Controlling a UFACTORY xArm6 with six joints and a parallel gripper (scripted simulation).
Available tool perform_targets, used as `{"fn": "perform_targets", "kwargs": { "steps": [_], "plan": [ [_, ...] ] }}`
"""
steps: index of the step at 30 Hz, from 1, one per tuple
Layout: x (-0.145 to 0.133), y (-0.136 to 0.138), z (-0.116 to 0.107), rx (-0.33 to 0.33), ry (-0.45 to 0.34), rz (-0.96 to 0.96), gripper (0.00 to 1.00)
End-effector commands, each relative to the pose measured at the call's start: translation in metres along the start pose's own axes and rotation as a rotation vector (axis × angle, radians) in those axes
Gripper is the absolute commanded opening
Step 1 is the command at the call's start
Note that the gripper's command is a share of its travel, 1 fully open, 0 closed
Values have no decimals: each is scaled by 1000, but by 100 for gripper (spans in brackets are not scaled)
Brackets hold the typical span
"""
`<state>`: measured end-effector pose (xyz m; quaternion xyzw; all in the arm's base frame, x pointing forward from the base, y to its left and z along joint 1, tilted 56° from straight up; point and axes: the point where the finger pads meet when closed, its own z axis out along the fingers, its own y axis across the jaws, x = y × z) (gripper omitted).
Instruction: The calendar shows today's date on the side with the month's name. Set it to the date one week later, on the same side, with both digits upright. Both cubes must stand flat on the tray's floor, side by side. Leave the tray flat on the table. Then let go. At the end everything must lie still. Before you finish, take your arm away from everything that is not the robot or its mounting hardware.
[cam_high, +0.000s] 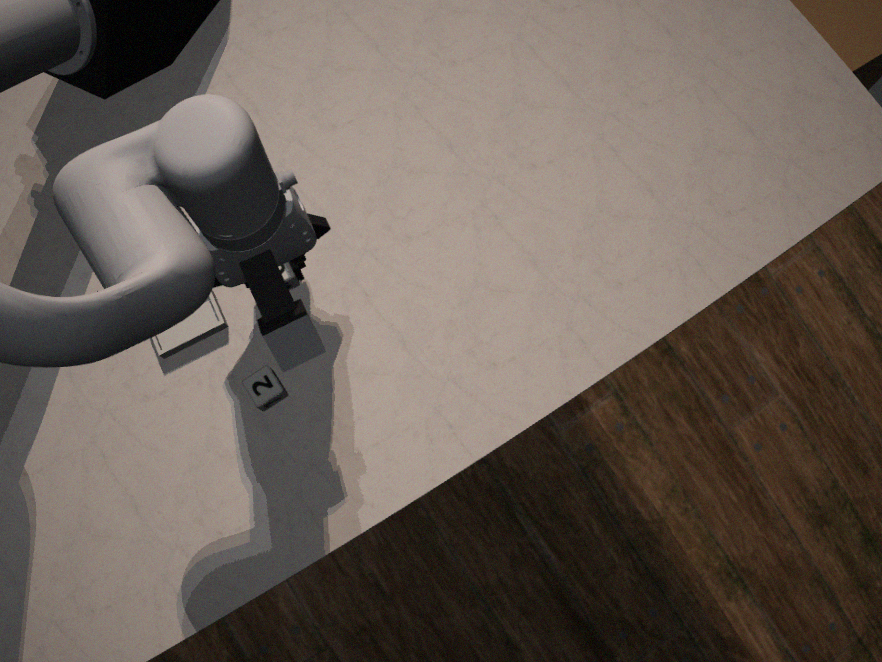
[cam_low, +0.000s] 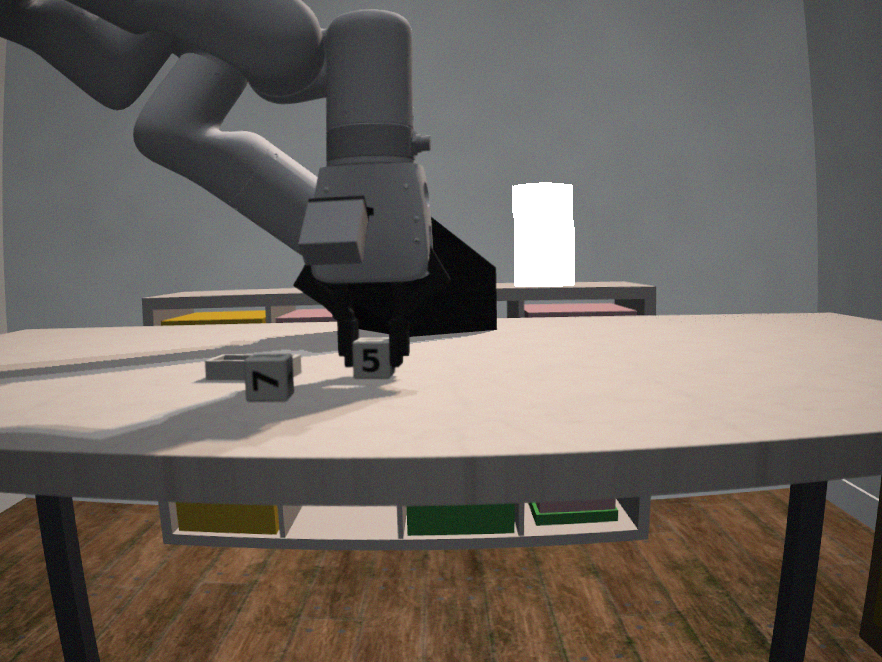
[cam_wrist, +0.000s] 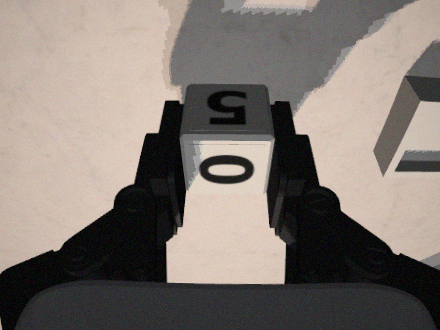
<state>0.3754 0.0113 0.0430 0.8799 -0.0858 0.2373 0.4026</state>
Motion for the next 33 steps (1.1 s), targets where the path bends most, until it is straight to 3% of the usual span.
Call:
{"fn": "perform_targets", "kwargs": {
  "steps": [1, 15, 33],
  "plan": [
    [1, -1, -1, 2, 1, 1, 33],
    [1, -1, -1, 2, 1, 1, 49],
    [1, -1, -11, 2, 1, 1, 49]
  ]
}}
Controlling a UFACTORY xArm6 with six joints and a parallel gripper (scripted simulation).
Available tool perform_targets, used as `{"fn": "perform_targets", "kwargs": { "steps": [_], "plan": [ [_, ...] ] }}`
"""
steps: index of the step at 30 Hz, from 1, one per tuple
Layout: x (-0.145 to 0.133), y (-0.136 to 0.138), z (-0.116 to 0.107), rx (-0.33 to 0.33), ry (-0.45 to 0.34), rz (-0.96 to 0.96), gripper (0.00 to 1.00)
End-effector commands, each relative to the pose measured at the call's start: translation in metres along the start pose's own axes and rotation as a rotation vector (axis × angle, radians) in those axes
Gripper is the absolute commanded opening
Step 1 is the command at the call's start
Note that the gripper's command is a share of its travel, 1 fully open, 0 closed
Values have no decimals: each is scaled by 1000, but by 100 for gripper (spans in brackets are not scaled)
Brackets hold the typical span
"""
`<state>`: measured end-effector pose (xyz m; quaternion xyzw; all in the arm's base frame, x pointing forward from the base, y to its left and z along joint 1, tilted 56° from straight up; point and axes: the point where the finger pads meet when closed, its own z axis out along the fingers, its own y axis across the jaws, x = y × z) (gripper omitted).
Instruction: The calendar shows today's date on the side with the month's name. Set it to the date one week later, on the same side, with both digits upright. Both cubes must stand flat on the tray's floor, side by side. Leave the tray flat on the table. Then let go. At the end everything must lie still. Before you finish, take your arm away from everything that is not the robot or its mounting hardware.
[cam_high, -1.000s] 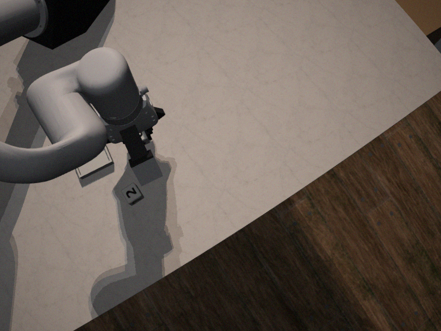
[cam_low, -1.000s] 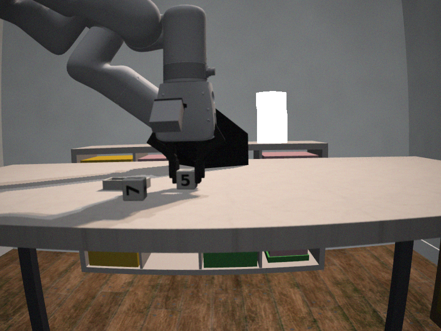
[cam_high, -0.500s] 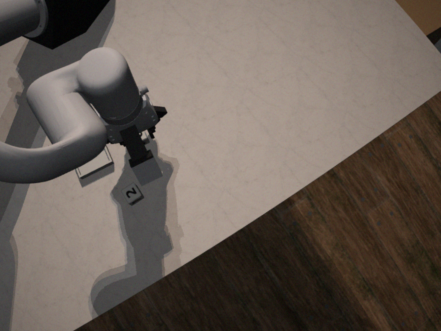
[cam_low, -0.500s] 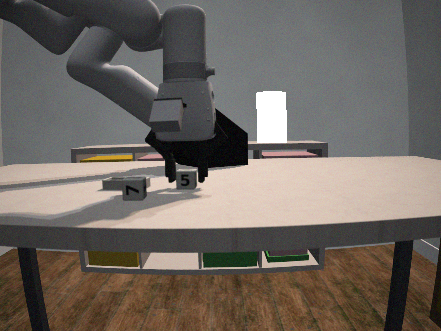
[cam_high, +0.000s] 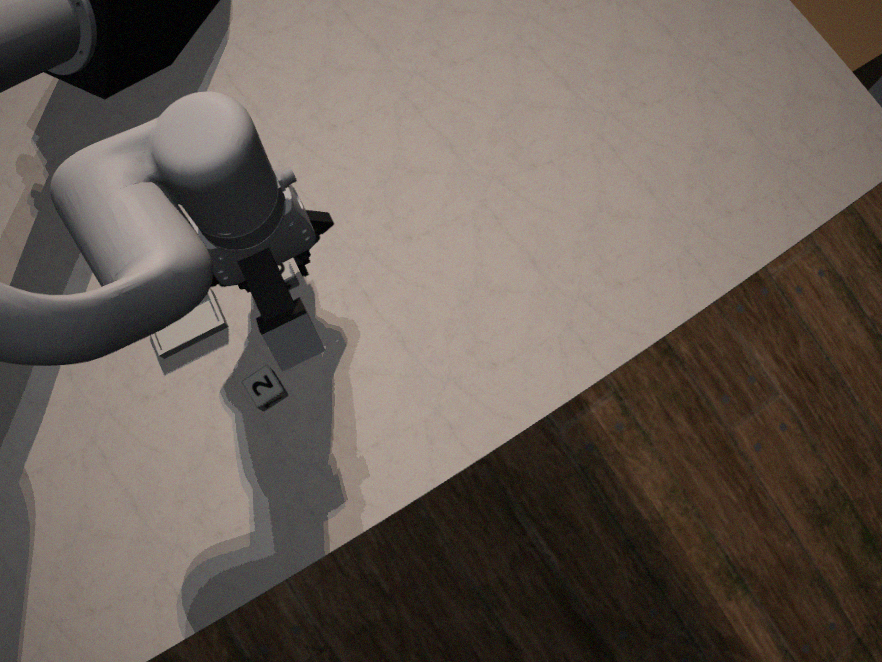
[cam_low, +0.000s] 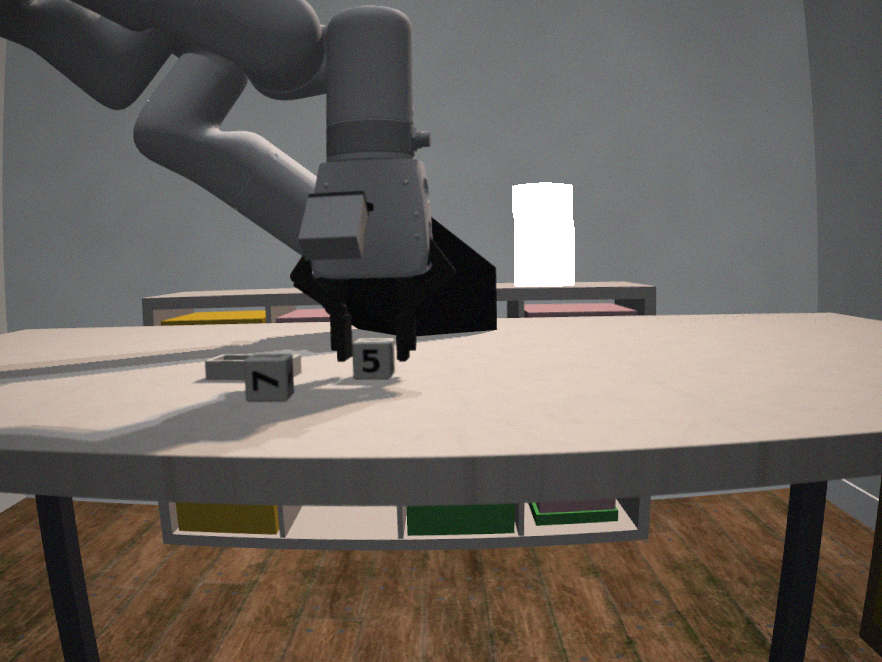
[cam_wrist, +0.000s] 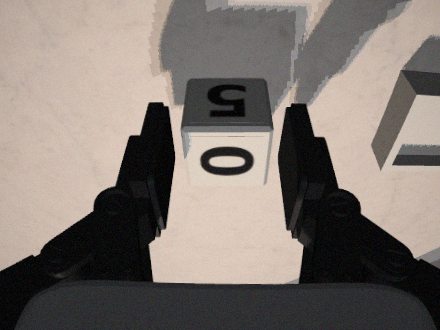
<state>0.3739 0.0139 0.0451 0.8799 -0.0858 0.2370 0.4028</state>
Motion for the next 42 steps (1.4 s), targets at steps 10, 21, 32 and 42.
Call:
{"fn": "perform_targets", "kwargs": {
  "steps": [10, 21, 32, 42],
  "plan": [
    [1, -1, -56, 2, 2, 1, 49],
    [1, 0, -86, 2, 2, 1, 49],
    [1, 0, -87, 2, 2, 1, 100],
    [1, 0, -87, 2, 2, 1, 100]
  ]
}}
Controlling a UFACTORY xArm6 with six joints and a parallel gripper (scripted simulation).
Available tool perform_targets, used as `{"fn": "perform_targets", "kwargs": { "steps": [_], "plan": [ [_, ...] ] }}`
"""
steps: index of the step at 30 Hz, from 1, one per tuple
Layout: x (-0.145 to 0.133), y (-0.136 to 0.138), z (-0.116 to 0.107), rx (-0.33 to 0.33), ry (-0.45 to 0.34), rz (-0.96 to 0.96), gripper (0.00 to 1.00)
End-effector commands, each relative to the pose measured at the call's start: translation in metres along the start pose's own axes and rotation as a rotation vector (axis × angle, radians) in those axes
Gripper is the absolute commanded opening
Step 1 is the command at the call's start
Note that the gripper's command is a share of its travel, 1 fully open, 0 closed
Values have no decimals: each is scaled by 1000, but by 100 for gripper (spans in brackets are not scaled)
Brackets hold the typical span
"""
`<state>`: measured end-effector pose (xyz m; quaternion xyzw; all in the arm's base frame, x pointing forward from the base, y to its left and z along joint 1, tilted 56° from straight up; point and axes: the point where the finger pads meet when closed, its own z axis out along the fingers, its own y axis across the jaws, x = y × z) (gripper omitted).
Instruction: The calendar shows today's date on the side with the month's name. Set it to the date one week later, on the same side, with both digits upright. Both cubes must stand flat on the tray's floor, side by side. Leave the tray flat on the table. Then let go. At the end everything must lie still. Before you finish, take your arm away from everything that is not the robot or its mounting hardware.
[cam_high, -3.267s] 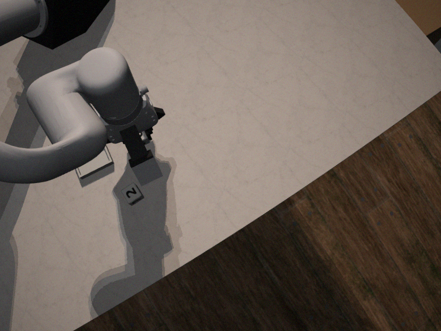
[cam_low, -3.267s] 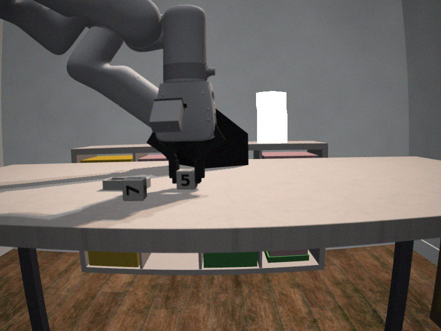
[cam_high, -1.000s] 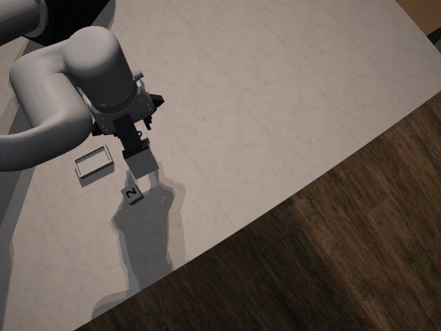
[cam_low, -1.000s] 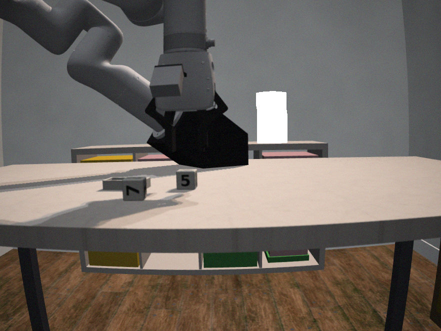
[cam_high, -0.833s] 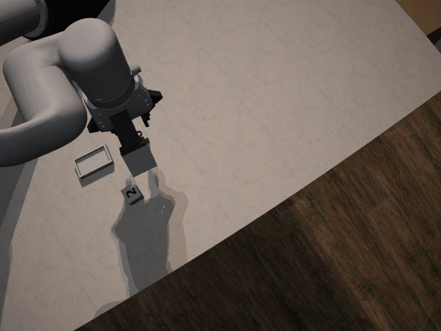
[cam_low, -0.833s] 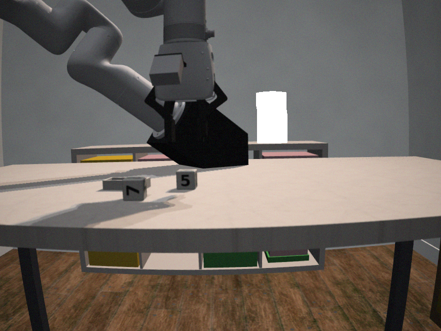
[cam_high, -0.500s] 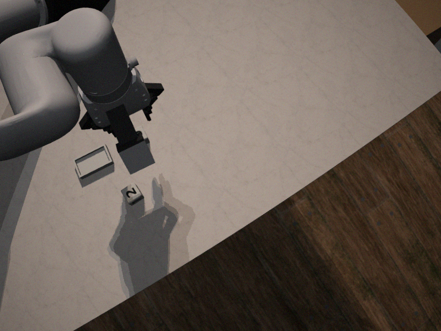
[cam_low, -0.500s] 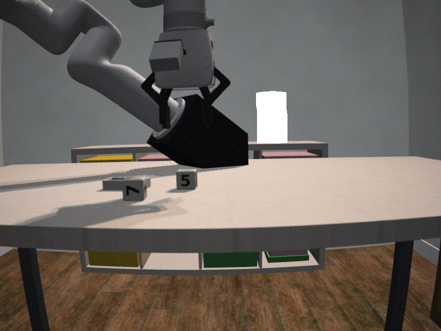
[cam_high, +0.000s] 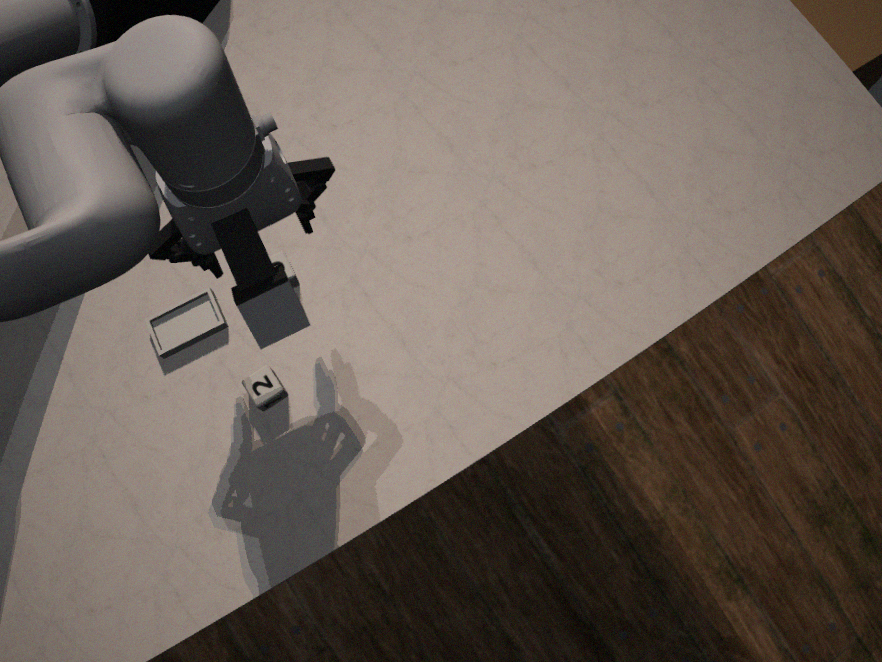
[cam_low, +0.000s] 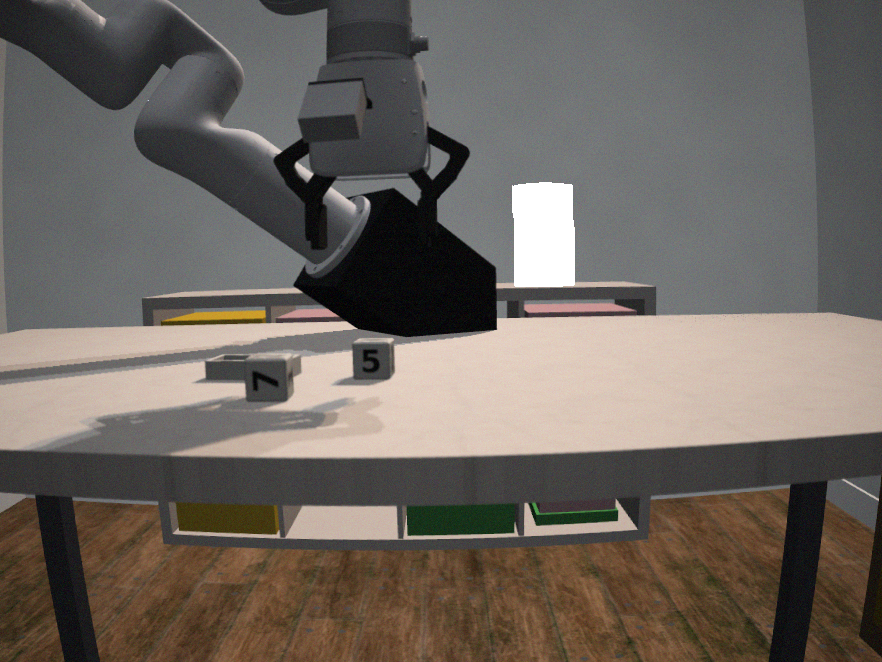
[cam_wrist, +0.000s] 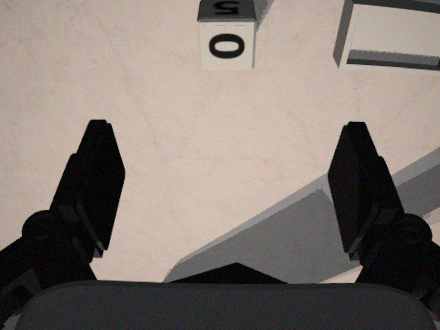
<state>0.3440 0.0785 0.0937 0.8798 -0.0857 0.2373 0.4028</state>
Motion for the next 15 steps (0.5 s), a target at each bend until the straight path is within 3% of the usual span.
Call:
{"fn": "perform_targets", "kwargs": {
  "steps": [1, 6, 9, 15],
  "plan": [
    [1, -1, -1, 2, 1, 1, 100],
    [7, 2, -1, 4, 0, -7, 100],
    [53, 24, 3, 9, -2, -64, 100],
    [98, 56, 9, 4, 1, -120, 100]
  ]
}}
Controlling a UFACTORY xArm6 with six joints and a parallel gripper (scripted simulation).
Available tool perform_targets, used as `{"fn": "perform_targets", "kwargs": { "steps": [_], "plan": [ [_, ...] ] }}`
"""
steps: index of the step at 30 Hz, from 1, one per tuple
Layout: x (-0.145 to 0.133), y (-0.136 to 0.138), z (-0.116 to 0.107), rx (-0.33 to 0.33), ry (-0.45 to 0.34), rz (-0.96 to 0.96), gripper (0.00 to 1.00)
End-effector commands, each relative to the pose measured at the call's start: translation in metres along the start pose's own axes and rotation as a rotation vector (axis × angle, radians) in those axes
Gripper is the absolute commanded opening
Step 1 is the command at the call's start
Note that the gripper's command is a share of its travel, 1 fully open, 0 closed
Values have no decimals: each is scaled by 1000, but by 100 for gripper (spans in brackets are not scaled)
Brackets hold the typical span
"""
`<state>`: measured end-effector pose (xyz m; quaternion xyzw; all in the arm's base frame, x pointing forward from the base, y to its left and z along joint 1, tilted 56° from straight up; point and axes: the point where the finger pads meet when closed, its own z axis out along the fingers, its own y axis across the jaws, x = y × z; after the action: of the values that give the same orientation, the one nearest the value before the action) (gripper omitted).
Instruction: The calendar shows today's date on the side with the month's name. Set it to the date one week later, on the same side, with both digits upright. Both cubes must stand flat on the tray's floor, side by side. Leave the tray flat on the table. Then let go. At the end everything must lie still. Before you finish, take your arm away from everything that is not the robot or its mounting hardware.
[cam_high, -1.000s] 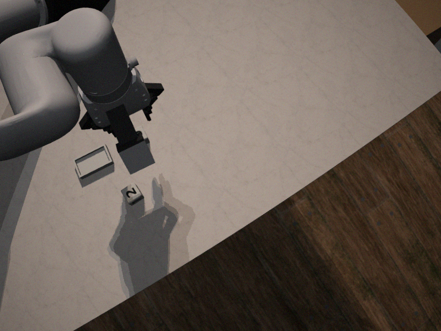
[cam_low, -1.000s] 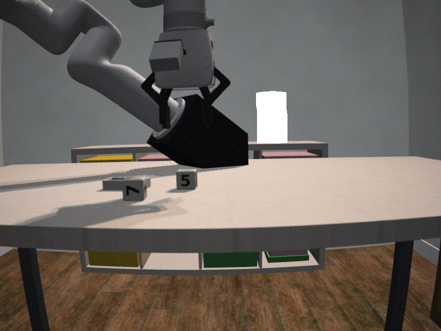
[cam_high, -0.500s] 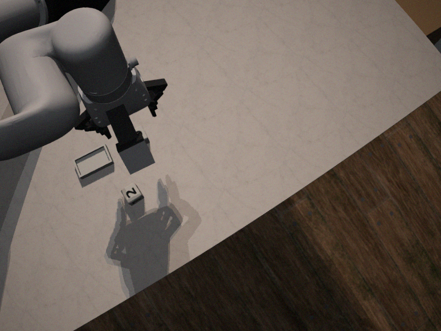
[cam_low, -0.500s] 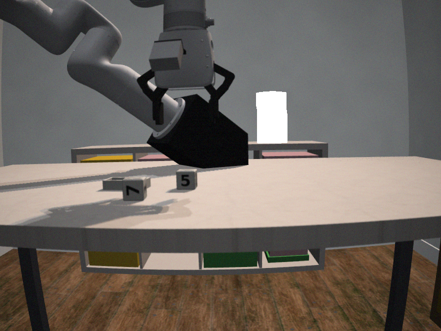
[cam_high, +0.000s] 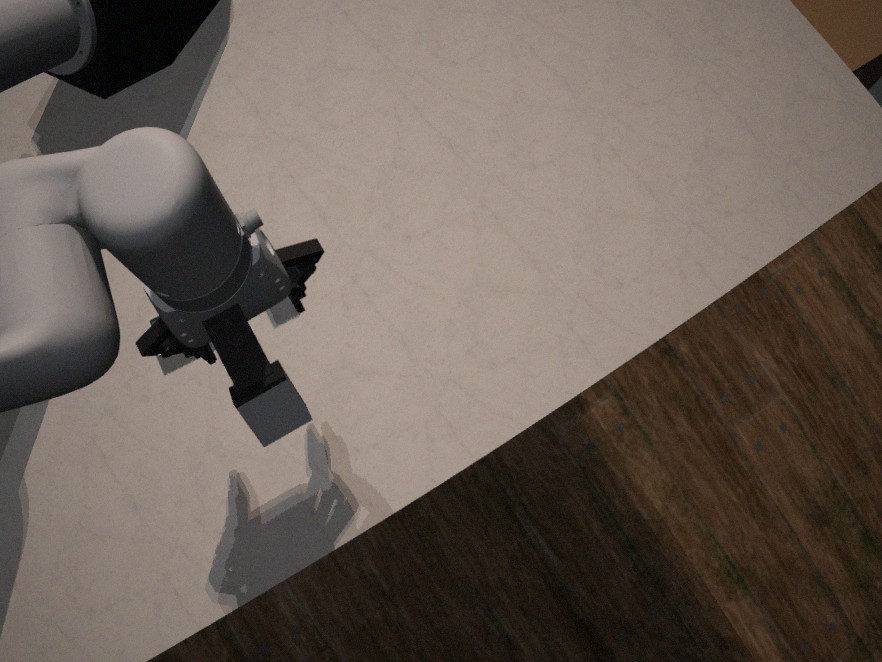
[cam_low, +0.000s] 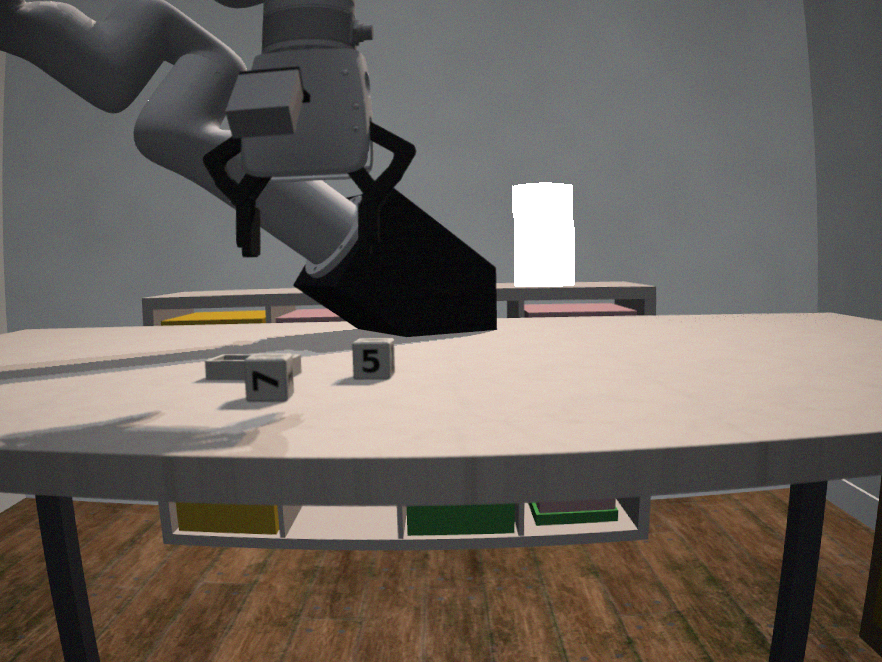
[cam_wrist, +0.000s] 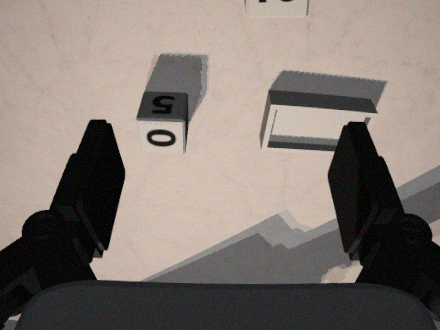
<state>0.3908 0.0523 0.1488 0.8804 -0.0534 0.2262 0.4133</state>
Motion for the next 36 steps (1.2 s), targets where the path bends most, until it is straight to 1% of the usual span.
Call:
{"fn": "perform_targets", "kwargs": {
  "steps": [1, 2, 3, 36],
  "plan": [
    [34, 25, 5, 7, -6, -56, 100],
    [35, 25, 5, 7, -6, -57, 100],
    [35, 25, 5, 7, -6, -57, 49],
    [35, 25, 5, 7, -6, -57, 49]
  ]
}}
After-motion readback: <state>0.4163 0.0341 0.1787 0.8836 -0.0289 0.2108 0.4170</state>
